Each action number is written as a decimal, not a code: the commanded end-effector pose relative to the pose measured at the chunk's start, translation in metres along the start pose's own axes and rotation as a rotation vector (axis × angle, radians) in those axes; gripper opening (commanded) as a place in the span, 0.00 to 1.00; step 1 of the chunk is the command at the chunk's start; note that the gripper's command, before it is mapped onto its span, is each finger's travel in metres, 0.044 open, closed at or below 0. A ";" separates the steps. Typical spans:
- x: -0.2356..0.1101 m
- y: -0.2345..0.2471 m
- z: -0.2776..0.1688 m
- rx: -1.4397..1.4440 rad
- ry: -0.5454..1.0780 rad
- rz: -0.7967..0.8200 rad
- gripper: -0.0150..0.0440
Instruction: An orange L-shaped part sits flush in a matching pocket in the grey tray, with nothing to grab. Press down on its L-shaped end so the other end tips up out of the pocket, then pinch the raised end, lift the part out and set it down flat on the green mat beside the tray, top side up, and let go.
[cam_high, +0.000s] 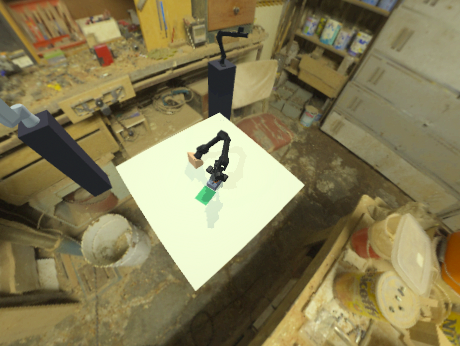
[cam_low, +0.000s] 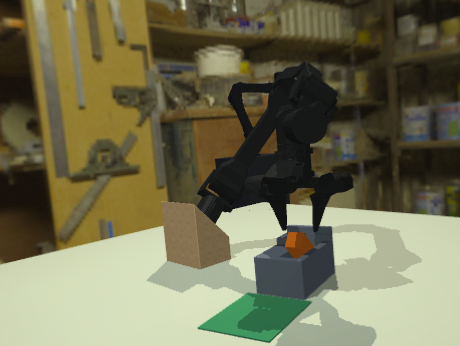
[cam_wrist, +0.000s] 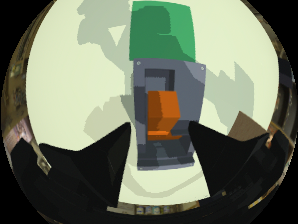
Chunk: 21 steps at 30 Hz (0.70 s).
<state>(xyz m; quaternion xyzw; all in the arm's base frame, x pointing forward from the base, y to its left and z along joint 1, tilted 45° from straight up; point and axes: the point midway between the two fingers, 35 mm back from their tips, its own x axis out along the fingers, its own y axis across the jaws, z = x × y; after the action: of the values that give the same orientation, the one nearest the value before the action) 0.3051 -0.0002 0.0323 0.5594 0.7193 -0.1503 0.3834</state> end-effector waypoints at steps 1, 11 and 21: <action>0.008 -0.001 0.000 0.006 0.006 0.002 0.73; 0.024 -0.001 -0.001 0.006 0.007 0.002 0.73; 0.029 0.000 -0.001 0.000 0.003 0.000 0.60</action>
<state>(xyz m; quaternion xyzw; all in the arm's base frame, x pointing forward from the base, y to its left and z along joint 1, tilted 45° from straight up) 0.3014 0.0206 0.0118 0.5596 0.7202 -0.1502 0.3816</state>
